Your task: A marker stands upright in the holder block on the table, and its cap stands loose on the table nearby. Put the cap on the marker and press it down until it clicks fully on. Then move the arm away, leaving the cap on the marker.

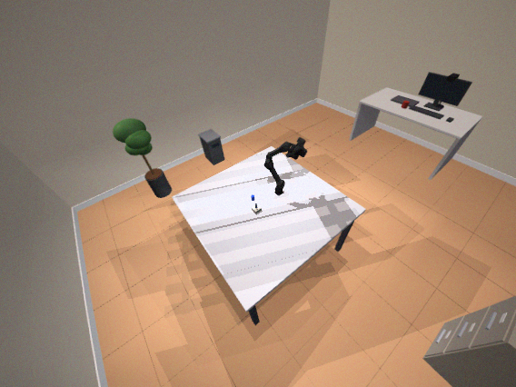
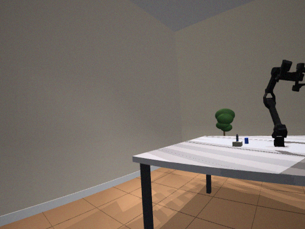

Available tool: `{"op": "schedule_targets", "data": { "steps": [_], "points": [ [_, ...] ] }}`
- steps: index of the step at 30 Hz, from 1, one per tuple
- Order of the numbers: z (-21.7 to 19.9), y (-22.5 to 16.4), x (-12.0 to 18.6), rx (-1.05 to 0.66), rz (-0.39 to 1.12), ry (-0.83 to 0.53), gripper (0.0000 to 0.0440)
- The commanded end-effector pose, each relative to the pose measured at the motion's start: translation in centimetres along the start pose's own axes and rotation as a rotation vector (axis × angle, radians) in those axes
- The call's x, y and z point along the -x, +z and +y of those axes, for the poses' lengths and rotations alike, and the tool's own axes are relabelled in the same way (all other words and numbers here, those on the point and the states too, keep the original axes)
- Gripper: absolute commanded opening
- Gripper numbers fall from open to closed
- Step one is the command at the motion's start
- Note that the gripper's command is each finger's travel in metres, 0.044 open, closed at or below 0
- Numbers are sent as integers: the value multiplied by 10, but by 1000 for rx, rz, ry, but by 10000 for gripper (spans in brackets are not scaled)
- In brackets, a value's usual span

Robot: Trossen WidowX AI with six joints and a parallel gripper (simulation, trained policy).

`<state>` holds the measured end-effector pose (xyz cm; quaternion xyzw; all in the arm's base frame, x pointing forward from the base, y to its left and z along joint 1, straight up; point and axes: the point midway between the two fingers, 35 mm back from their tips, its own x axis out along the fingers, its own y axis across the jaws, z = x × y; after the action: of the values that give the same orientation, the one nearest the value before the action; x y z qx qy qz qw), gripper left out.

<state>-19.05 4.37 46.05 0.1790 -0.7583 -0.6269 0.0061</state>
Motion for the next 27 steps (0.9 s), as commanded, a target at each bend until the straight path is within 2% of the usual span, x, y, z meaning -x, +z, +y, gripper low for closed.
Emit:
{"op": "schedule_targets", "data": {
  "steps": [1,27],
  "points": [
    [-5,11,1,-9,-31,-11,320],
    [-25,68,28,-6,-273,-64,323]
  ]
}}
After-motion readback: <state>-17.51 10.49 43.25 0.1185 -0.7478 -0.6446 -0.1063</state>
